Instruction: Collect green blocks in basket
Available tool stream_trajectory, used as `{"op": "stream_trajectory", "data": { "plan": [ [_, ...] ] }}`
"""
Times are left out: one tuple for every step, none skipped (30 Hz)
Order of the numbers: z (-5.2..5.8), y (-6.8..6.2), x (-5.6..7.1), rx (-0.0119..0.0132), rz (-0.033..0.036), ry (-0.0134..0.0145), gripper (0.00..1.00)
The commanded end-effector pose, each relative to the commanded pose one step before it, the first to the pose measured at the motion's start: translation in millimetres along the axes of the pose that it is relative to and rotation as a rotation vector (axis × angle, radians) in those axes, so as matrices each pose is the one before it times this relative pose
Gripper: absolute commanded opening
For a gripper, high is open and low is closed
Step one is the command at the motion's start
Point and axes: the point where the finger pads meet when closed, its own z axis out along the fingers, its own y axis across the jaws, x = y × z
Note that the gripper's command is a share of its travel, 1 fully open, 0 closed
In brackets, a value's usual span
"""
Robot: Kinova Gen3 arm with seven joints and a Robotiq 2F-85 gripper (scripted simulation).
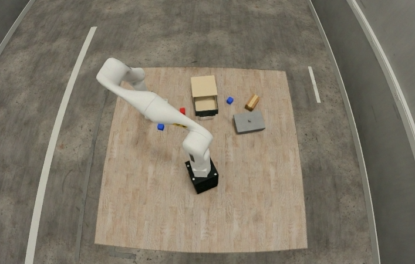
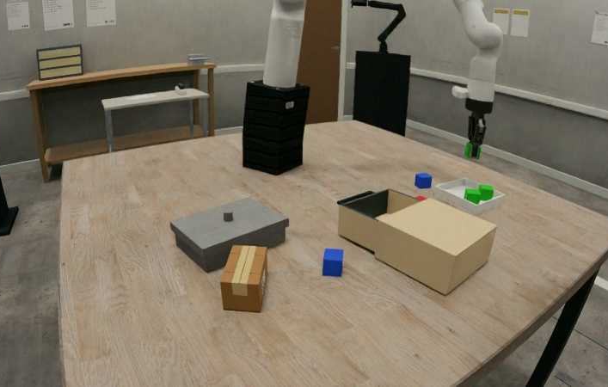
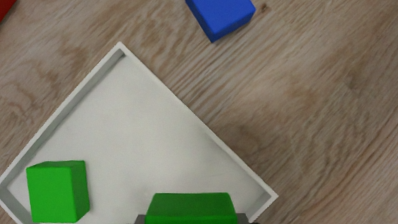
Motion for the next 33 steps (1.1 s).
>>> {"op": "stream_trajectory", "data": {
  "plan": [
    [4.84,-0.01,-0.98,-0.00015,-0.00002,-0.00213,0.10],
    [2.47,0.00,-0.02,0.00000,0.00001,0.00000,0.10],
    [2.47,0.00,-0.03,0.00000,-0.00001,0.00000,0.10],
    [2.48,0.00,-0.02,0.00000,0.00001,0.00000,0.10],
    [0.00,0.00,0.00,0.00000,0.00000,0.00000,0.10],
    [0.00,0.00,0.00,0.00000,0.00000,0.00000,0.10],
    [2.48,0.00,-0.03,0.00000,-0.00001,0.00000,0.10],
    [2.48,0.00,-0.02,0.00000,0.00001,0.00000,0.10],
    [2.47,0.00,-0.03,0.00000,-0.00001,0.00000,0.10],
    [2.47,0.00,-0.02,0.00000,0.00001,0.00000,0.10],
    [2.46,0.00,-0.03,0.00000,-0.00001,0.00000,0.10],
    [2.45,0.00,-0.02,0.00000,0.00001,0.00000,0.10],
    [2.43,0.00,-0.03,0.00000,-0.00001,0.00000,0.10],
    [2.42,0.00,-0.02,0.00000,0.00001,0.00000,0.10],
    [2.40,0.00,-0.03,0.00000,-0.00001,0.00000,0.10],
    [2.38,0.00,-0.01,0.00000,0.00001,0.00000,0.10],
    [2.35,0.00,-0.03,0.00000,-0.00001,0.00000,0.10],
    [2.33,0.00,-0.02,0.00000,0.00001,0.00000,0.10],
    [2.29,0.00,-0.03,0.00000,-0.00001,0.00000,0.10],
    [2.27,0.00,-0.02,0.00000,0.00000,0.00000,0.10],
    [2.23,0.00,-0.02,0.00000,0.00000,0.00000,0.10],
    [0.00,0.00,0.00,0.00000,0.00000,0.00000,0.10],
    [0.00,0.00,0.00,0.00000,0.00000,0.00000,0.10],
    [2.20,0.00,-0.02,0.00000,0.00000,0.00000,0.10],
    [2.16,0.00,-0.02,0.00000,0.00000,0.00000,0.10],
    [2.12,0.00,-0.02,0.00000,0.00000,0.00000,0.10],
    [2.08,0.00,-0.01,0.00000,0.00001,0.00000,0.10],
    [2.03,0.00,-0.02,0.00000,-0.00001,0.00000,0.10],
    [1.99,0.00,-0.01,0.00000,0.00000,0.00000,0.10],
    [1.94,0.00,-0.02,0.00000,0.00000,0.00000,0.10],
    [1.89,0.00,-0.02,0.00000,0.00000,0.00000,0.10],
    [1.85,0.00,-0.01,0.00000,0.00001,0.00000,0.10],
    [1.79,0.00,-0.02,0.00000,-0.00001,0.00000,0.10]
  ]
}}
